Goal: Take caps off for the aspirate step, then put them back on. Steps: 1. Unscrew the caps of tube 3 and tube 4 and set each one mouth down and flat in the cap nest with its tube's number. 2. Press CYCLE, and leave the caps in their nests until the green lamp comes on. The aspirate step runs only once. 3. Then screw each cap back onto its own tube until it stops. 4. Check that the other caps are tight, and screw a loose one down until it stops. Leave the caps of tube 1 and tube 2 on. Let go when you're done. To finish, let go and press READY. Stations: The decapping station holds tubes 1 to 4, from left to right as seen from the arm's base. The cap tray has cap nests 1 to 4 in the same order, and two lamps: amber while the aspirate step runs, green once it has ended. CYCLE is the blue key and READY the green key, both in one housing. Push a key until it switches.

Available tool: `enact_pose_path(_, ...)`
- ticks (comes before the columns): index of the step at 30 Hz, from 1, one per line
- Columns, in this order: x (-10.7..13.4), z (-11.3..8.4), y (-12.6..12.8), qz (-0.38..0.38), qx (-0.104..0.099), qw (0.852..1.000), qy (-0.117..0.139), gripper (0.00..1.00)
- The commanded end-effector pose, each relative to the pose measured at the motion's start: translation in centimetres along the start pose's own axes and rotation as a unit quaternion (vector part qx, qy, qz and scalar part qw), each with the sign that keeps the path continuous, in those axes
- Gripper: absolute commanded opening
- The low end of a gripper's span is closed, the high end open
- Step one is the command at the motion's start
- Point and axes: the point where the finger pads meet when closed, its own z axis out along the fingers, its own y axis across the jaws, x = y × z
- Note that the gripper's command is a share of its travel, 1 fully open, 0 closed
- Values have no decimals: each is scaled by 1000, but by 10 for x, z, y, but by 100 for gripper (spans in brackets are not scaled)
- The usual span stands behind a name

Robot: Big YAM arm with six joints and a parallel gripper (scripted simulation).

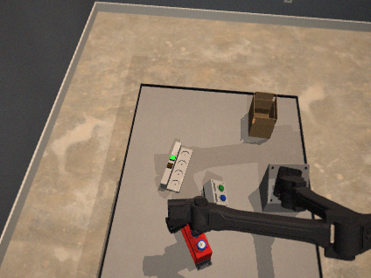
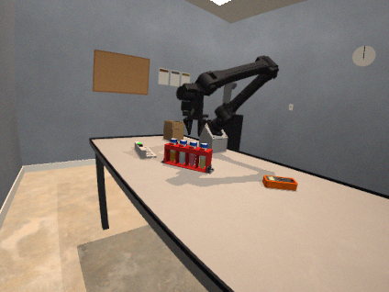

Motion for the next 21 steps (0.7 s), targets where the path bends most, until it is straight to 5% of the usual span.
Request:
enact_pose_path(1,-1,15,1,1,-4,1000,4,49)
enact_pose_path(11,0,39,1,1,-2,1000,5,49)
enact_pose_path(16,-10,26,2,-6,1,1000,-9,49)
enact_pose_path(21,0,40,-1,2,-1,1000,3,49)
